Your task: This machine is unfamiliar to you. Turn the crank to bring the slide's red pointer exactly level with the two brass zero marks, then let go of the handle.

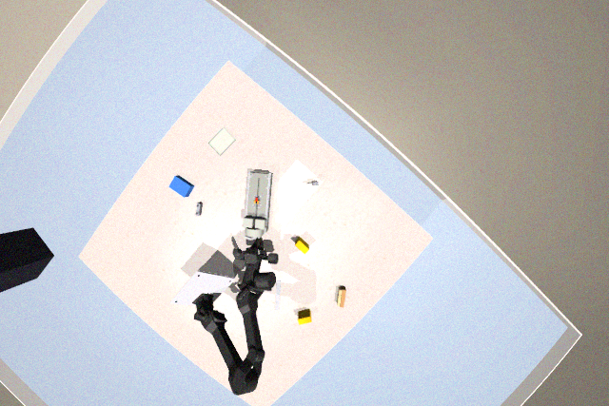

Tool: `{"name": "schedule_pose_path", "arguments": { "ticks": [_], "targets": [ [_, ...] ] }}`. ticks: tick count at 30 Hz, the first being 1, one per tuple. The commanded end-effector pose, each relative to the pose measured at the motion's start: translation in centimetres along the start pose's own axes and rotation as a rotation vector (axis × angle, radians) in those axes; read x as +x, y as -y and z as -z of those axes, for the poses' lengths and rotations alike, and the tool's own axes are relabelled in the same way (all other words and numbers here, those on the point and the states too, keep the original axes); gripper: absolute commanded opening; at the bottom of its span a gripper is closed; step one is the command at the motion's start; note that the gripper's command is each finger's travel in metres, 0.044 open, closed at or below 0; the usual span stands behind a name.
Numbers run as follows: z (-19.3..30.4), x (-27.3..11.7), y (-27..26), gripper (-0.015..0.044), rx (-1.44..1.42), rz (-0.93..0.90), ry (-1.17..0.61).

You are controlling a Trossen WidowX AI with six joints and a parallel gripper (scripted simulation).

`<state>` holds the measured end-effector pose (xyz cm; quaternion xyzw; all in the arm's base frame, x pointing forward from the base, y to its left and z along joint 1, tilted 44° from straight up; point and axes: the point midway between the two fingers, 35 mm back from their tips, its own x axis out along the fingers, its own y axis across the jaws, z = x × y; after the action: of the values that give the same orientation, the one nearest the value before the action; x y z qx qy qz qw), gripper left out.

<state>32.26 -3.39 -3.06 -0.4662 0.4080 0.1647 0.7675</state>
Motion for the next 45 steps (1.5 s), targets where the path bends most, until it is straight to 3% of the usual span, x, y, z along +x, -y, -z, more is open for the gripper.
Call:
{"name": "schedule_pose_path", "arguments": {
  "ticks": [1, 45],
  "targets": [
    [0.36, 0.38, -0.78, 0.0, -0.002, -0.019, -0.013],
    [0.5, 0.49, -1.53, 0.0, -0.002, -0.02, -0.013]
  ]
}}
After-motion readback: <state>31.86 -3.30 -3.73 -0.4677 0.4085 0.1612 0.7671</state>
